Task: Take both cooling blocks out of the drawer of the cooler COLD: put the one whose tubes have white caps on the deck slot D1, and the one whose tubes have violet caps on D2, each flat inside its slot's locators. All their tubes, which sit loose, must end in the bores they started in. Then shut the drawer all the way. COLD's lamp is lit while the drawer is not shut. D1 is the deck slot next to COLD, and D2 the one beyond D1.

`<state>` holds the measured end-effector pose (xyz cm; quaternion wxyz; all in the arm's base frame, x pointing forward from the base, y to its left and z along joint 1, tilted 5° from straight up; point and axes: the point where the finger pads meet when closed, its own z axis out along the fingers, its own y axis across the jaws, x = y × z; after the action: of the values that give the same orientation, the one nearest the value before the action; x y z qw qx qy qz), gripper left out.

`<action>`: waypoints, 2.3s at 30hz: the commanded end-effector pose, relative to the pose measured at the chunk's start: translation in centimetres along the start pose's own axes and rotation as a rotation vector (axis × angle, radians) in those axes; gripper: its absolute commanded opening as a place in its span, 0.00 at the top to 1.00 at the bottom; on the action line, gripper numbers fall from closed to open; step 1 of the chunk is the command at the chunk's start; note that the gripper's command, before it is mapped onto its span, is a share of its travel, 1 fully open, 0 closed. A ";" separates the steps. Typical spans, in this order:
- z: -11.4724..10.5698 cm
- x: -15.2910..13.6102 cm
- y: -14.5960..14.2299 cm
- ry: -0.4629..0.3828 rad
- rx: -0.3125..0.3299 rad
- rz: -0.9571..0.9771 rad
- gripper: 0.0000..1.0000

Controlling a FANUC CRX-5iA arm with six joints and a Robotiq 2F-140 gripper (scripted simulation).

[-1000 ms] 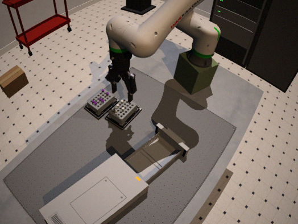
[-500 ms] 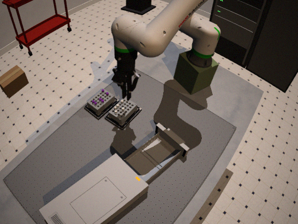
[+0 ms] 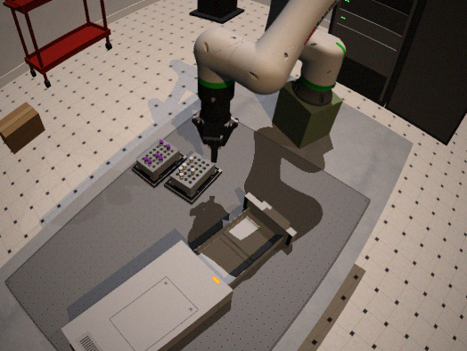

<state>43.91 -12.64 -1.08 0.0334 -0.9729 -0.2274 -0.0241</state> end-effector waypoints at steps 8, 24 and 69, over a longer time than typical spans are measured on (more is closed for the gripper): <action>0.1 1.2 -3.8 0.003 -0.001 -0.269 0.90; 0.4 2.9 -9.6 0.003 -0.002 -0.670 0.90; 1.0 6.8 -23.3 0.003 -0.002 -0.880 0.90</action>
<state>39.64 11.12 -0.46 0.0202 -0.7833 -0.6202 -0.0370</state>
